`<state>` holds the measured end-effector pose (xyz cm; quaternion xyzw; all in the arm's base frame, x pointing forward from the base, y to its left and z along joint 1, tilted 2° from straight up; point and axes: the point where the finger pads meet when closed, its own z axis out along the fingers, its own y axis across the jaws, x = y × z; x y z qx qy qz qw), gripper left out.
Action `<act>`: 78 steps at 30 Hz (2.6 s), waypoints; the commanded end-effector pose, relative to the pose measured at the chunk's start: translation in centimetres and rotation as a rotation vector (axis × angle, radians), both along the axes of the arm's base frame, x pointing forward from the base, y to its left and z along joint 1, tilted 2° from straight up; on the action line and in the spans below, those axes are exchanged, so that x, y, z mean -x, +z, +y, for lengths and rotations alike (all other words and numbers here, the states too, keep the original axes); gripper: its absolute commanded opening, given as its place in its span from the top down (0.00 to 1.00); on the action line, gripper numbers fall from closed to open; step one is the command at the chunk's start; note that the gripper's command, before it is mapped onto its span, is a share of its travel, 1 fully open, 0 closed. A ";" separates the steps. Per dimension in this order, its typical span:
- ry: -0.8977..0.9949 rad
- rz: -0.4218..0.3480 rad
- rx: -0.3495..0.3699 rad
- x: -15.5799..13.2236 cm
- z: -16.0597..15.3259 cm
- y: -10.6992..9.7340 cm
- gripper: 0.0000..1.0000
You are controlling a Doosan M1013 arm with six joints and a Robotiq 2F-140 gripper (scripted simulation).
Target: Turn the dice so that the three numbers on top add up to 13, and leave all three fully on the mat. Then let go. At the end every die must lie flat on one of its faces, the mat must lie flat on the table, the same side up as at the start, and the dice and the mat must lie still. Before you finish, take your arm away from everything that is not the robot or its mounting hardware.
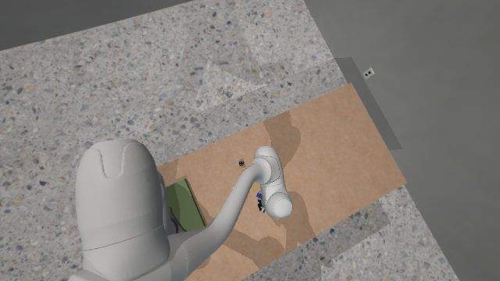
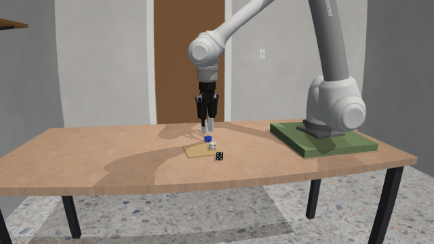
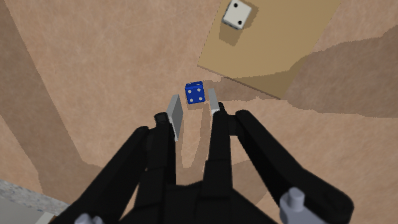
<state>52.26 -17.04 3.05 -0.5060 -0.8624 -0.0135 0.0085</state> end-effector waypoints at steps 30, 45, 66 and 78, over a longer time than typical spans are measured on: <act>0.000 0.000 0.000 0.0 0.0 -1.0 0.75; 0.000 0.000 0.000 0.0 0.0 -1.0 0.75; 0.000 0.000 0.000 0.0 0.1 -1.8 0.75; 0.000 0.000 0.000 0.0 0.1 -3.6 0.75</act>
